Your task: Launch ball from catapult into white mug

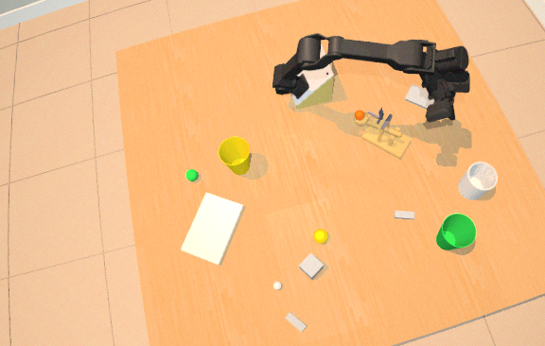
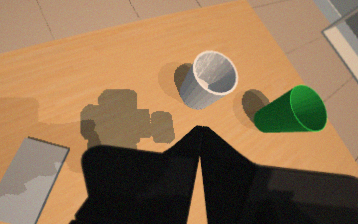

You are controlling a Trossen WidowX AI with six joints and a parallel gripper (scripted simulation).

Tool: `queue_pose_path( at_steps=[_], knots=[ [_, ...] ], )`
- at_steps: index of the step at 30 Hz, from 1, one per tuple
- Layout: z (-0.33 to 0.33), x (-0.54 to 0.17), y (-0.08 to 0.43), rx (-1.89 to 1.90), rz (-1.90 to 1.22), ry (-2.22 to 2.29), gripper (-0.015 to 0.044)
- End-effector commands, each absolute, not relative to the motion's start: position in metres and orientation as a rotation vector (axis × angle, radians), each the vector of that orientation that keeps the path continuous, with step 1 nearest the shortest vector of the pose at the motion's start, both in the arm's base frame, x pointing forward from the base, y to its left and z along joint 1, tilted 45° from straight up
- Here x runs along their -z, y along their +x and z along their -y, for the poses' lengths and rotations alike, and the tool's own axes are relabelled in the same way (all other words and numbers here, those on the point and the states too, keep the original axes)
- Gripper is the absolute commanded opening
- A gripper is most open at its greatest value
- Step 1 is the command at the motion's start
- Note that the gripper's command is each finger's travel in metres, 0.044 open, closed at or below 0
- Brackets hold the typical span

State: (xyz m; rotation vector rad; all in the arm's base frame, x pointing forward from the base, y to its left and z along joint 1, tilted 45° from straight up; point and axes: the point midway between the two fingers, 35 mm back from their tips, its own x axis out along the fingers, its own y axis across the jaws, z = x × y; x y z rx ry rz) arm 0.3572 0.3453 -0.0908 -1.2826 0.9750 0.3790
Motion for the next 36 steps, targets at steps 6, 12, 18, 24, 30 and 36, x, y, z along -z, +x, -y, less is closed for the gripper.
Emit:
queue_pose_path(
  at_steps=[6,12,18,24,30,36],
  knots=[
    [-0.327,0.106,0.309,-0.501,-1.044,-1.61,0.0],
    [-0.315,0.111,0.282,-0.58,-1.076,-1.804,0.0],
    [-0.302,0.113,0.257,-0.661,-1.104,-1.999,0.0],
    [-0.287,0.112,0.234,-0.744,-1.127,-2.194,0.0],
    [-0.271,0.108,0.212,-0.827,-1.147,-2.391,0.0],
    [-0.254,0.102,0.193,-0.91,-1.164,-2.587,0.0]
  ],
)
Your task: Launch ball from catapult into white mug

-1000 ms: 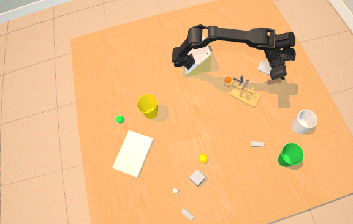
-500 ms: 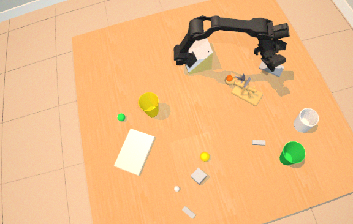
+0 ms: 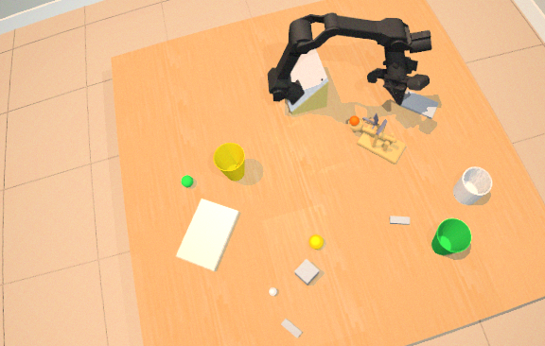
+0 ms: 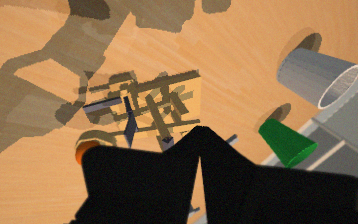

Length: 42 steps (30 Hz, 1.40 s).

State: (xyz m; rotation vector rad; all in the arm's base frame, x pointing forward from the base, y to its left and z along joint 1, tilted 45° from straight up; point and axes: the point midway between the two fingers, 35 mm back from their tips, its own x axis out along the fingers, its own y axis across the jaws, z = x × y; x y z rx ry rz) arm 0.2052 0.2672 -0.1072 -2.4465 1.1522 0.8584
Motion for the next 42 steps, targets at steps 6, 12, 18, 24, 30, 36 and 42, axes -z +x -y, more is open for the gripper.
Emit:
queue_pose_path(
  at_steps=[6,12,18,24,30,36,42],
  knots=[
    [-0.238,0.094,0.175,-0.992,-1.18,-2.784,0.0],
    [-0.221,0.083,0.16,-1.074,-1.196,-2.98,0.0],
    [-0.206,0.071,0.147,-1.155,-1.213,-3.175,0.0],
    [-0.2,0.066,0.143,-1.187,-1.221,-3.256,0.0],
    [-0.2,0.066,0.143,-1.187,-1.221,-3.256,0.0],
    [-0.196,0.072,0.142,-1.187,-1.221,-3.255,0.0],
    [-0.19,0.08,0.142,-1.187,-1.221,-3.255,0.0]
  ],
)
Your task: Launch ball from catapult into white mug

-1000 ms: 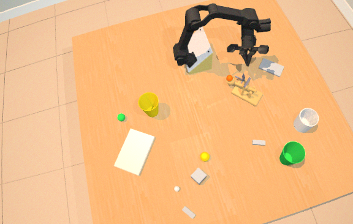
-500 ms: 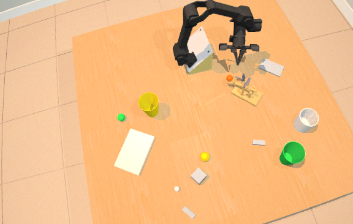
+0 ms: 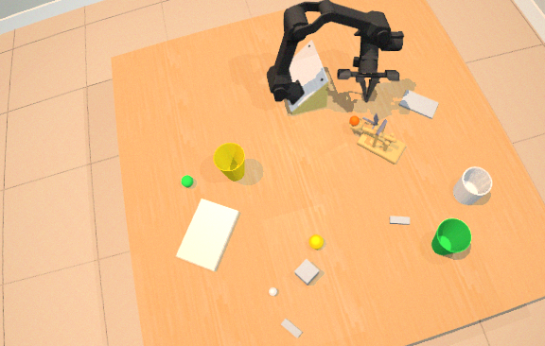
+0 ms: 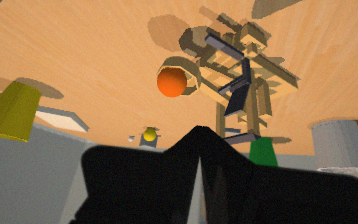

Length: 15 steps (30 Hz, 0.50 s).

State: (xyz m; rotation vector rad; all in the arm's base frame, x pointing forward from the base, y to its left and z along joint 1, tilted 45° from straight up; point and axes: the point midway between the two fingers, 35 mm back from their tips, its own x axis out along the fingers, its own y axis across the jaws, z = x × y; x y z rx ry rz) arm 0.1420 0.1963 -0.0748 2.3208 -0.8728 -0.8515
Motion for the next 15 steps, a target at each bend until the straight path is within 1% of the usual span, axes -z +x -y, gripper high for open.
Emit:
queue_pose_path(
  at_steps=[1,15],
  knots=[
    [-0.189,0.081,0.142,0.843,0.867,2.312,0.0],
    [-0.175,0.1,0.14,0.843,0.867,2.312,0.0]
  ],
)
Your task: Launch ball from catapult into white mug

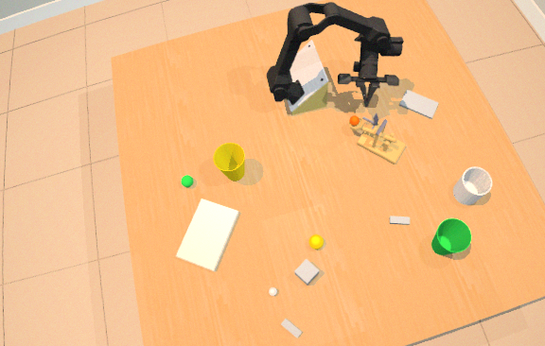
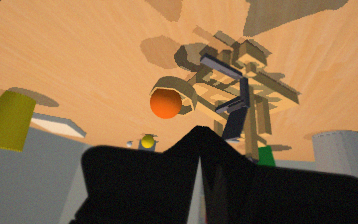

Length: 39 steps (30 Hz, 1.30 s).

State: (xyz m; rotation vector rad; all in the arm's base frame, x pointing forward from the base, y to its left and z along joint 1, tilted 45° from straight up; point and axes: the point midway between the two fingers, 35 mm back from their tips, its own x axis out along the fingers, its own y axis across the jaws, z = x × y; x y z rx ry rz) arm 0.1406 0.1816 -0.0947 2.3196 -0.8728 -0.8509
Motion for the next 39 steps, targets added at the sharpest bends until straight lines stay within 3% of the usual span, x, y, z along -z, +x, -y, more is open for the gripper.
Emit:
queue_pose_path(
  at_steps=[1,39],
  knots=[
    [-0.174,0.101,0.14,0.843,0.867,2.312,0.0],
    [-0.131,0.142,0.135,0.842,0.868,2.312,0.0]
  ],
)
